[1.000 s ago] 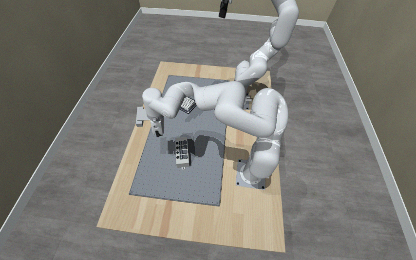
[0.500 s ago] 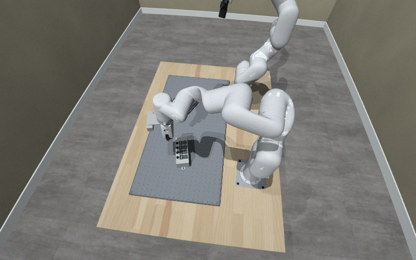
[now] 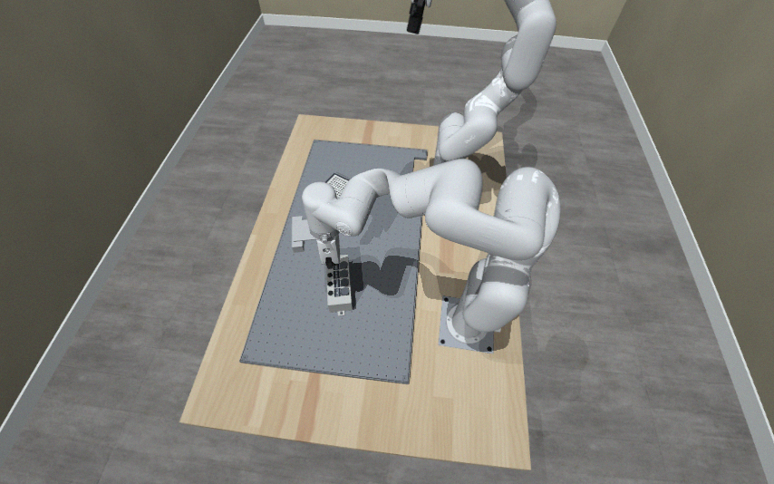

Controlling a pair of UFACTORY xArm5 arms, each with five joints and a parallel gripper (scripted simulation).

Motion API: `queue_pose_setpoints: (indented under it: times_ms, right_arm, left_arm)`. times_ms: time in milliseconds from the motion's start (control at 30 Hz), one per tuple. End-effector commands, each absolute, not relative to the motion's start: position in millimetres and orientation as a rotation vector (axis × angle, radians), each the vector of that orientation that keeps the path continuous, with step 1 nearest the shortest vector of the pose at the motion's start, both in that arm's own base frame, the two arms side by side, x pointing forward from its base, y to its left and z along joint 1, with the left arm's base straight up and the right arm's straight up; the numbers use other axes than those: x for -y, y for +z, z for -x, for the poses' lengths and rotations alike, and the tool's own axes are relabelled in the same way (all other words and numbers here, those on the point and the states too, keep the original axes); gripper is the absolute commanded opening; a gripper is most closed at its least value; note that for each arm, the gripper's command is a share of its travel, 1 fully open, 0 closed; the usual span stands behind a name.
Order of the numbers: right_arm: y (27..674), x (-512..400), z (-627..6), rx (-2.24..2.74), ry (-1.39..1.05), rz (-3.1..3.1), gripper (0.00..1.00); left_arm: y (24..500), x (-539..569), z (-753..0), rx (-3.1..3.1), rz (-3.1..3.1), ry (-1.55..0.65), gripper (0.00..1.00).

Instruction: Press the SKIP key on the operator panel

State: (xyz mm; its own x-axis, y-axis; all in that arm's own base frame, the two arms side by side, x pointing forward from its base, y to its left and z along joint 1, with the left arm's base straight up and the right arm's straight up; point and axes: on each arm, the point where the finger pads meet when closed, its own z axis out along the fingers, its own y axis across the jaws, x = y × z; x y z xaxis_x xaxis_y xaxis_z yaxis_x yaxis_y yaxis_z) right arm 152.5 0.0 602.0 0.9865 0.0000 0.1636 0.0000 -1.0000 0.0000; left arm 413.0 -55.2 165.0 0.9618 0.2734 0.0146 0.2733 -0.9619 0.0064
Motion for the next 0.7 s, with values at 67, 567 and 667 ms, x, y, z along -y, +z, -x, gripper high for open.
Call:
queue_pose_setpoints:
  times_ms: [67, 567, 667]
  right_arm:
    - [602.4, 0.0, -152.6, 0.0, 0.261, -3.131, 1.0]
    - [602.4, 0.0, -152.6, 0.0, 0.261, -3.131, 1.0]
    - [602.4, 0.0, -152.6, 0.0, 0.261, -3.131, 1.0]
  left_arm:
    - [151.5, 55.8, -388.4, -0.44, -3.11, 0.005, 0.0]
    - [136.3, 55.8, -385.3, -0.44, -3.11, 0.005, 0.0]
    - [131.3, 55.8, -385.3, -0.44, -3.11, 0.005, 0.0]
